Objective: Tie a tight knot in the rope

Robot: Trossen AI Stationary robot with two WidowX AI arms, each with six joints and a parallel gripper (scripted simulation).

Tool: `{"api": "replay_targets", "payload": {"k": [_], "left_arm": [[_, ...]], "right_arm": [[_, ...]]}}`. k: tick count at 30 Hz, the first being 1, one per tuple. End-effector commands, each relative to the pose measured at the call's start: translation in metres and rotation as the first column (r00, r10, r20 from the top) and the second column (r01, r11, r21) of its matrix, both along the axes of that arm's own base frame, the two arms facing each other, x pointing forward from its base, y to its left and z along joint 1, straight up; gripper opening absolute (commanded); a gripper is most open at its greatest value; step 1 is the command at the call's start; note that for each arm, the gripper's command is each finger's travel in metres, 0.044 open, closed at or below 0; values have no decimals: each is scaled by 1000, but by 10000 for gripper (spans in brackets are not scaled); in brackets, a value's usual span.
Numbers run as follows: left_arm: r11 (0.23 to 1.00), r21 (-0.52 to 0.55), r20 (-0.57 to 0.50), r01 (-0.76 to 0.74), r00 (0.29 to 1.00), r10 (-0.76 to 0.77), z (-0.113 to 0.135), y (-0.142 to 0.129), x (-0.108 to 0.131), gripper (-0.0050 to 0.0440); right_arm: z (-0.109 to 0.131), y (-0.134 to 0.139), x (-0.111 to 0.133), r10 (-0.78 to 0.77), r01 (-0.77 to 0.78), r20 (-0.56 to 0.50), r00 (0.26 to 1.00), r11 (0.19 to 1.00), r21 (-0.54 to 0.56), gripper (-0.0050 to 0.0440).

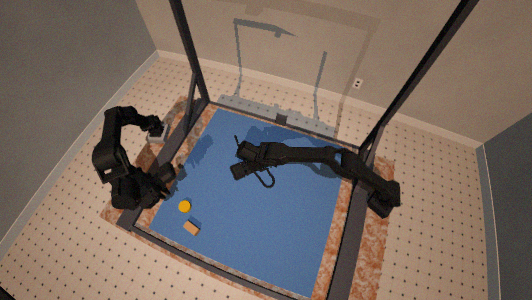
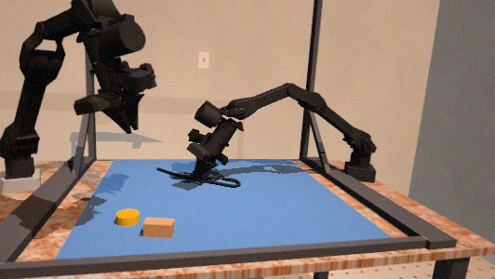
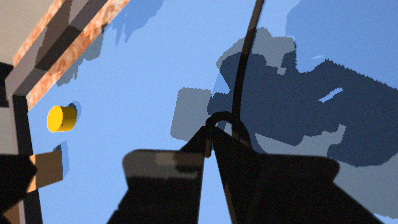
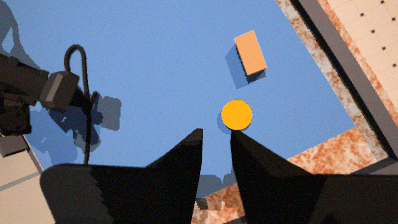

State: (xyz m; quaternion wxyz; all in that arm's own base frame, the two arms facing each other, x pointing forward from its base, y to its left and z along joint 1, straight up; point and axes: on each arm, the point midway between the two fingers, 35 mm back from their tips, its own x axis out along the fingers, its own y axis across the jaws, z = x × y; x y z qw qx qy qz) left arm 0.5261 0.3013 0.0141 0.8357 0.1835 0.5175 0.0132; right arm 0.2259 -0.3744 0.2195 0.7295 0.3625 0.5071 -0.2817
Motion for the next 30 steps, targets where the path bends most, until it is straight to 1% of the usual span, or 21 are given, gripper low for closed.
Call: {"api": "replay_targets", "payload": {"k": [1,7,13,27,29,30], "left_arm": [[1000,19,31,7,1000,-8,15,4,6,30],[999,31,48,10,999,-12,11,17,12,30],[999,38,56,12,998,-14,9,22,14,30],[999,38,57,12,998,-14,8,23,14,30],[999,38,57,12,998,-14,8,23,14,78],[999,38,57,12,998,-14,8,23,14,85]], "right_arm": [[13,2,0,7,-6,18,1000,1000,-31,85],[13,2,0,7,-6,18,1000,1000,-31,85],[13,2,0,7,-6,18,1000,1000,-31,85],[13,2,0,7,-6,18,1000,1000,-31,85],[13,2,0,7,-6,18,1000,1000,-31,85],[13,2,0,7,-6,18,1000,1000,-31,85]]}}
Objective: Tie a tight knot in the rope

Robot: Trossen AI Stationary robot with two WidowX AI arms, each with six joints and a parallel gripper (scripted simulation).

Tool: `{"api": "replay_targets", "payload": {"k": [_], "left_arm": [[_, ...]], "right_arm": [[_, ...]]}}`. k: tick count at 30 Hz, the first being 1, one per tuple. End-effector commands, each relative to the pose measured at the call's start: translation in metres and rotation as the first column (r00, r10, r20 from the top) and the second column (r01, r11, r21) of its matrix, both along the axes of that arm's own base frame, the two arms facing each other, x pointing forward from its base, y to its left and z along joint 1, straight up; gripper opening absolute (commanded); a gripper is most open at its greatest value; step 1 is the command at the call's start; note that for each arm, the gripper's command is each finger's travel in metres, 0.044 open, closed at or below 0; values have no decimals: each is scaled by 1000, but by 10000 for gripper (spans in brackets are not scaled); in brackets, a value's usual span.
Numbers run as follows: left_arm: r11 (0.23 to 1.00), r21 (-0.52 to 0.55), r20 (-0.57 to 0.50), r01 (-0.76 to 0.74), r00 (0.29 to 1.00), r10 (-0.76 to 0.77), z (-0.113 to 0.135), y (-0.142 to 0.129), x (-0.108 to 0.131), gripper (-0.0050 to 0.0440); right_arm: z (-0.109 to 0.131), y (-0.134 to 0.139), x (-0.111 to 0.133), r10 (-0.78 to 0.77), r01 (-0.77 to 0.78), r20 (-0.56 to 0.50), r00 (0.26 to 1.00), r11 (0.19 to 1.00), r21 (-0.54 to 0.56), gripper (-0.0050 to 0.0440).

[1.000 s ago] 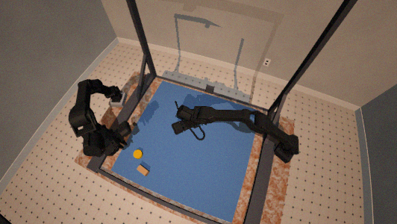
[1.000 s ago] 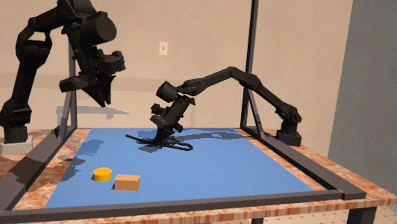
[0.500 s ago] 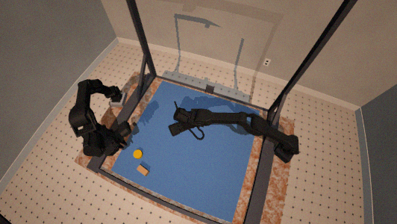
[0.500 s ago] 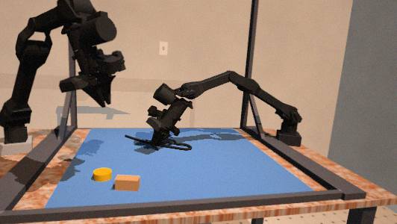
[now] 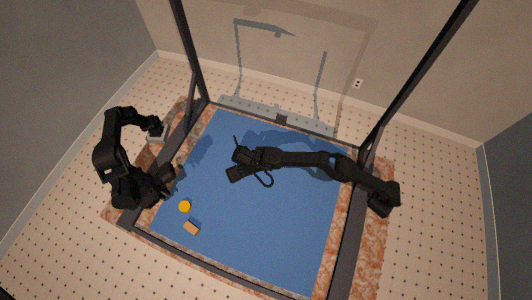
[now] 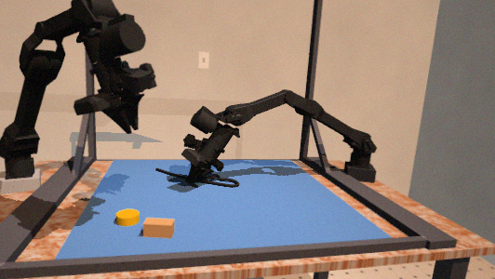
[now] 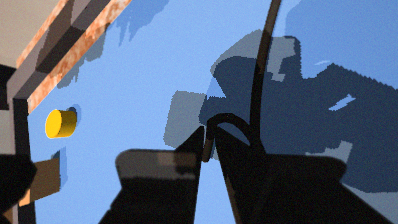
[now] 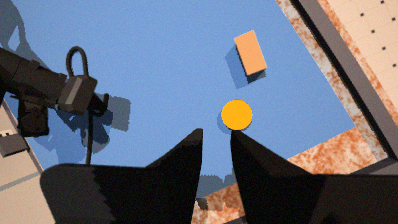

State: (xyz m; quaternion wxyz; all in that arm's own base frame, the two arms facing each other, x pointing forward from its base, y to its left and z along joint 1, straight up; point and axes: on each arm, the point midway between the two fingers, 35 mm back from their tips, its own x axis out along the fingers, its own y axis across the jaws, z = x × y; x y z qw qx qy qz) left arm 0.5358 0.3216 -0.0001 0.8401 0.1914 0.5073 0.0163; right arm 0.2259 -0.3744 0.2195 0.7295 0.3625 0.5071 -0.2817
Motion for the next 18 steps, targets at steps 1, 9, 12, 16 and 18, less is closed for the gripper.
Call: {"api": "replay_targets", "payload": {"k": [1,9,12,16,18], "left_arm": [[1000,23,35,6,999,-7,23,3,5,85],[1000,24,36,6,999,-7,25,3,5,85],[1000,26,40,5,999,-6,31,2,4,85],[1000,27,43,5,999,-6,35,2,4,85],[1000,27,43,5,999,-6,35,2,4,85]], "right_arm": [[13,2,0,7,-6,18,1000,1000,-31,85],[13,2,0,7,-6,18,1000,1000,-31,85],[13,2,0,7,-6,18,1000,1000,-31,85],[13,2,0,7,-6,18,1000,1000,-31,85],[13,2,0,7,-6,18,1000,1000,-31,85]]}}
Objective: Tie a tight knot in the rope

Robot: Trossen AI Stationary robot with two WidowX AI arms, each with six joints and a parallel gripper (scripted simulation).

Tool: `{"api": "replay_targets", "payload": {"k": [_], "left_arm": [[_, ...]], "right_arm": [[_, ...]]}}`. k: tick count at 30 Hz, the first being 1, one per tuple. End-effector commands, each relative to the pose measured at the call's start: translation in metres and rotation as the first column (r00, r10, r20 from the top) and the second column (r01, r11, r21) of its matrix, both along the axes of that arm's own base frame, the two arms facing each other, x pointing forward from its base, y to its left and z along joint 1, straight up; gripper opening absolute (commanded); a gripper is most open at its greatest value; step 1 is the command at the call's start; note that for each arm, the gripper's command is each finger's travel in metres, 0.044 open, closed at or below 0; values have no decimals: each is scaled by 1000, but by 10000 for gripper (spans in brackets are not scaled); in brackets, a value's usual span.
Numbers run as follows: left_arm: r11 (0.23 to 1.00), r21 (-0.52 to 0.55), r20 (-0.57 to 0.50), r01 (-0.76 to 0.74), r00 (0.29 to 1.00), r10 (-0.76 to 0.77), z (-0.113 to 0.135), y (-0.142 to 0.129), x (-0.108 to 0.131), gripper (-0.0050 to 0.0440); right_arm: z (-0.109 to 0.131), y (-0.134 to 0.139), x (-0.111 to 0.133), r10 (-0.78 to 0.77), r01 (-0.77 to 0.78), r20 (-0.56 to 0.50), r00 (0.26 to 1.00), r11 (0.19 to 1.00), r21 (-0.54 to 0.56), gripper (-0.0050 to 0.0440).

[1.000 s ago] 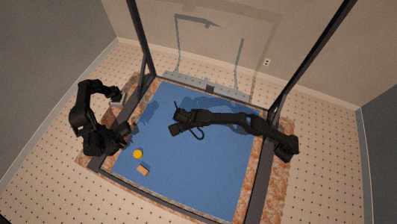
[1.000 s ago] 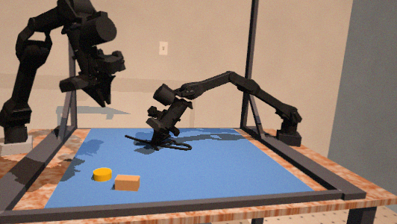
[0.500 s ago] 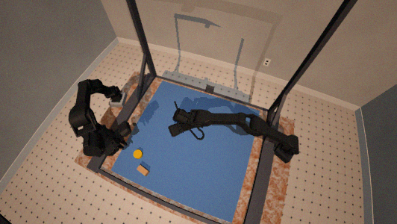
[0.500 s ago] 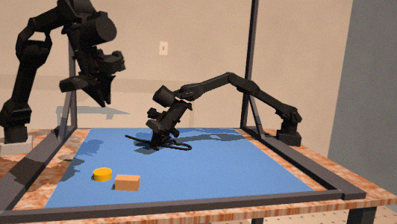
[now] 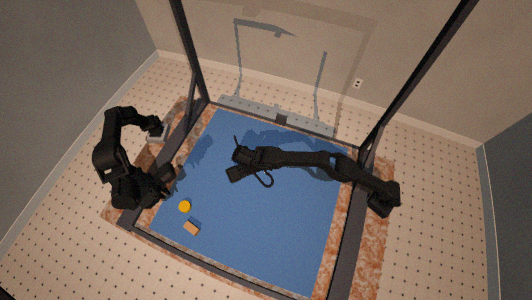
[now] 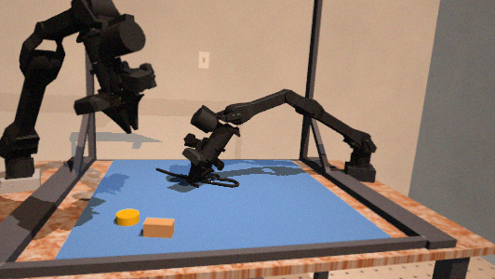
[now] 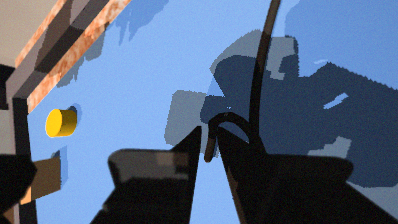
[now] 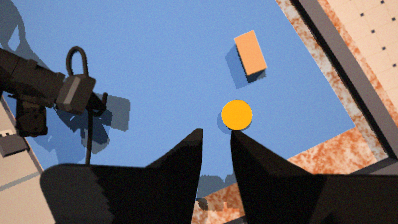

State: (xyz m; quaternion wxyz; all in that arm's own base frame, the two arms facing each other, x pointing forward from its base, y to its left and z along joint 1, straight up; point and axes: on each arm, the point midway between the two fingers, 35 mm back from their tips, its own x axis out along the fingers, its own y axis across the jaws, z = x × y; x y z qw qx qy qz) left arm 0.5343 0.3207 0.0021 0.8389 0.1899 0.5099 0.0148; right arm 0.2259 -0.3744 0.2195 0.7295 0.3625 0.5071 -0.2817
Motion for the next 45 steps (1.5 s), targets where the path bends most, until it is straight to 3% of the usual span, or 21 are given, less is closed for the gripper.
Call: {"api": "replay_targets", "payload": {"k": [1,10,12,18,45], "left_arm": [[1000,31,49,5,999,-6,33,3,5,85],[999,32,50,5,999,-6,35,3,5,301],[999,32,50,5,999,-6,35,3,5,301],[999,42,66,3,998,-6,56,2,4,440],[997,73,120,-5,993,-4,110,0,1,440]], "right_arm": [[13,2,0,7,-6,18,1000,1000,-31,85],[13,2,0,7,-6,18,1000,1000,-31,85],[13,2,0,7,-6,18,1000,1000,-31,85],[13,2,0,7,-6,18,1000,1000,-31,85],[13,2,0,7,-6,18,1000,1000,-31,85]]}}
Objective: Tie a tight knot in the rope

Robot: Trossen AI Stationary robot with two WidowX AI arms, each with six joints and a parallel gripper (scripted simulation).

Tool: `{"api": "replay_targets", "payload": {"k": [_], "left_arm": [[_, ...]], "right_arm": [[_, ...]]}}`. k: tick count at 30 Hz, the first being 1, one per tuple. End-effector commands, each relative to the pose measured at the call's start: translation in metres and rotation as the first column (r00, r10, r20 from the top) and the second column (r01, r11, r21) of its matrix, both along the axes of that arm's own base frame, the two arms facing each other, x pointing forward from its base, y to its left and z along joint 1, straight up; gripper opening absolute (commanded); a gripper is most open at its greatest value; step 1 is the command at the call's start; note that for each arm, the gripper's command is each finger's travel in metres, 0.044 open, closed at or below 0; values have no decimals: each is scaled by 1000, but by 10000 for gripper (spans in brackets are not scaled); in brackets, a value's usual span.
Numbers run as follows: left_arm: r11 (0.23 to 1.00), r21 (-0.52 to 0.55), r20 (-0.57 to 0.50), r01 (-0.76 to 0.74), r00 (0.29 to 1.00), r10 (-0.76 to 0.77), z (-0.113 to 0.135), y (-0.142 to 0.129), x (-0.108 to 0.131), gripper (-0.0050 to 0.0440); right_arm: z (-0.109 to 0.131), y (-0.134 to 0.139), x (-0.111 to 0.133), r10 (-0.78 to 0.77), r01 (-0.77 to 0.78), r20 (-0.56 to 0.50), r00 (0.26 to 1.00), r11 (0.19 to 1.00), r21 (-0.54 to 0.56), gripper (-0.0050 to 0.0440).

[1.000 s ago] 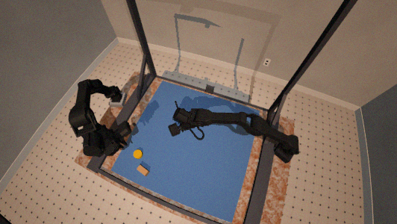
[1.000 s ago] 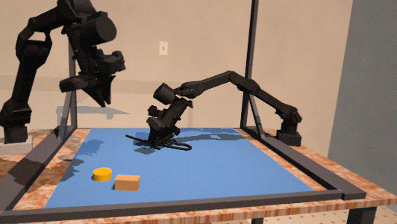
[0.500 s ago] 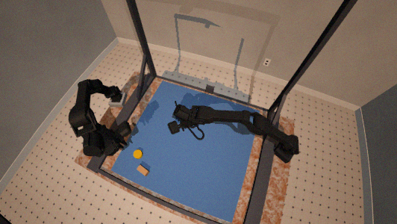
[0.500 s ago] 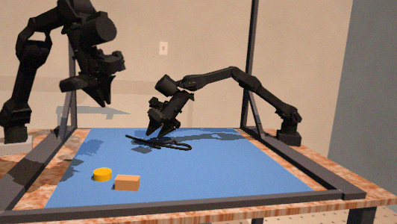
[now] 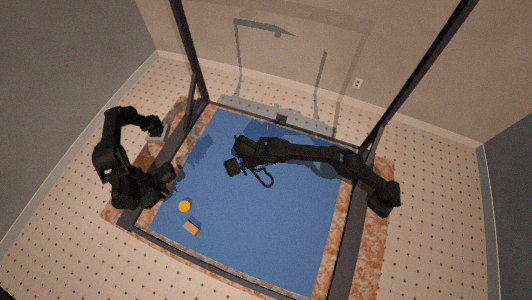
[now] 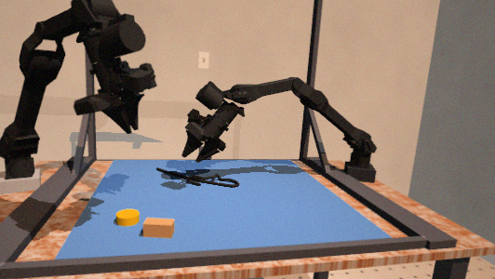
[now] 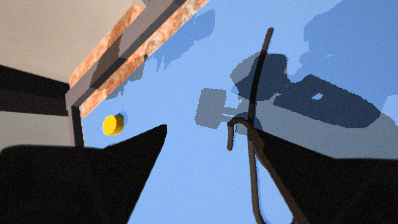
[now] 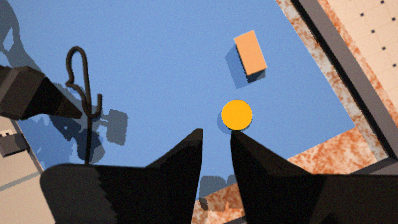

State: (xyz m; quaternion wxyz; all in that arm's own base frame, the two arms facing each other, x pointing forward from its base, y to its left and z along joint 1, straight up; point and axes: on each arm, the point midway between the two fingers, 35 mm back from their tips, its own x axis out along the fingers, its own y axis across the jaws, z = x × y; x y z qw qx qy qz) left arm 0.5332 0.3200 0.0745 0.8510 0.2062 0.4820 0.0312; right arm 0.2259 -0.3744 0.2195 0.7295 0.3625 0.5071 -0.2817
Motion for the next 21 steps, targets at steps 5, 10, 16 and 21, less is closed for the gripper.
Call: {"api": "replay_targets", "payload": {"k": [5,10,16,21], "left_arm": [[999,44,74,-3,997,0,53,0,1,440],[999,50,84,-4,996,0,61,0,0,440],[999,50,84,-4,996,0,61,0,0,440],[999,50,84,-4,996,0,61,0,0,440]], "right_arm": [[13,2,0,7,-6,18,1000,1000,-31,85],[13,2,0,7,-6,18,1000,1000,-31,85],[13,2,0,7,-6,18,1000,1000,-31,85],[13,2,0,7,-6,18,1000,1000,-31,85]]}}
